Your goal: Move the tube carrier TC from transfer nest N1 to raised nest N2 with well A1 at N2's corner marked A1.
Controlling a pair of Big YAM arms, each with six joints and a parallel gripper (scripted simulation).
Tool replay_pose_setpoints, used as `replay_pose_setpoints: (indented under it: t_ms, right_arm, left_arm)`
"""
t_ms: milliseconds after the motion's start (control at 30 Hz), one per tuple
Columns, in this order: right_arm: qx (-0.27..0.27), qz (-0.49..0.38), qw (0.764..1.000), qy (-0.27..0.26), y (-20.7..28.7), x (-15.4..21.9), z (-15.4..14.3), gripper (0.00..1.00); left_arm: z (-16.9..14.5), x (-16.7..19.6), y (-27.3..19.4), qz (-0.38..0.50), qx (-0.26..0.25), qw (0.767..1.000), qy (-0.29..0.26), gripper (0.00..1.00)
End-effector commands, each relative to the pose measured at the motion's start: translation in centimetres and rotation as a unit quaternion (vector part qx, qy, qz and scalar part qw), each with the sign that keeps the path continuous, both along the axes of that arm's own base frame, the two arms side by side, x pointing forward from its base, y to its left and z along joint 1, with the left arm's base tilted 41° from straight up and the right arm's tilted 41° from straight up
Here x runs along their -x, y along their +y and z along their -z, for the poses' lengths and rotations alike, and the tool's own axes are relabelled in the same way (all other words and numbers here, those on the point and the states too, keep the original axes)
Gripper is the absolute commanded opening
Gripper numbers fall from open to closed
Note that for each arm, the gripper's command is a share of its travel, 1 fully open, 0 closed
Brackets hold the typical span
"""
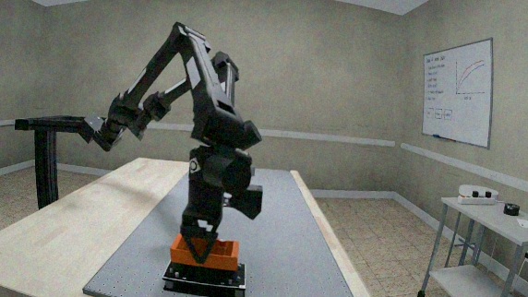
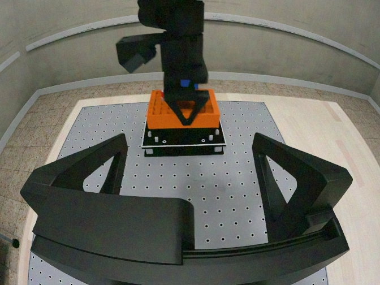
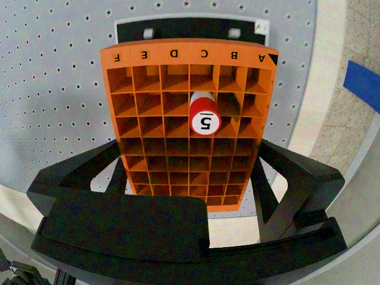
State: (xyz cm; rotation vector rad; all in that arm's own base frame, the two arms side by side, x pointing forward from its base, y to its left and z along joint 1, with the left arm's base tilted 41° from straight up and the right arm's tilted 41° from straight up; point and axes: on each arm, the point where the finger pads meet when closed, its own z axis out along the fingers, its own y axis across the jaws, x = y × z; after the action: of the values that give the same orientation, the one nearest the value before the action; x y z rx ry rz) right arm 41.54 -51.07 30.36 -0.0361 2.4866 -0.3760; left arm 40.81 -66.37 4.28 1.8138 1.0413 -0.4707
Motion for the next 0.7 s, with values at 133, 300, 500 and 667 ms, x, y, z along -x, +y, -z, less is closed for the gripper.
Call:
replay_pose_setpoints:
  t_ms: [133, 300, 500, 667]
  right_arm:
    - [0.037, -0.012, 0.999, -0.017, -1.3, -2.8, -2.3, 0.84]
    - [0.035, -0.010, 0.999, -0.018, -1.3, -2.8, -2.3, 0.84]
    - [0.033, -0.010, 0.999, -0.017, -1.2, -2.8, -2.2, 0.84]
    - [0.041, -0.010, 0.999, -0.023, -0.9, -2.5, -3.5, 0.84]
  left_arm:
    - [-3.2, 1.6, -3.0, 0.023, 0.025, 0.999, -0.021, 1.00]
    - [-3.2, 1.6, -3.0, 0.023, 0.025, 0.999, -0.021, 1.00]
    - [-3.2, 1.6, -3.0, 0.023, 0.025, 0.999, -0.021, 1.00]
    - [-3.2, 1.6, -3.0, 0.023, 0.025, 0.999, -0.021, 1.00]
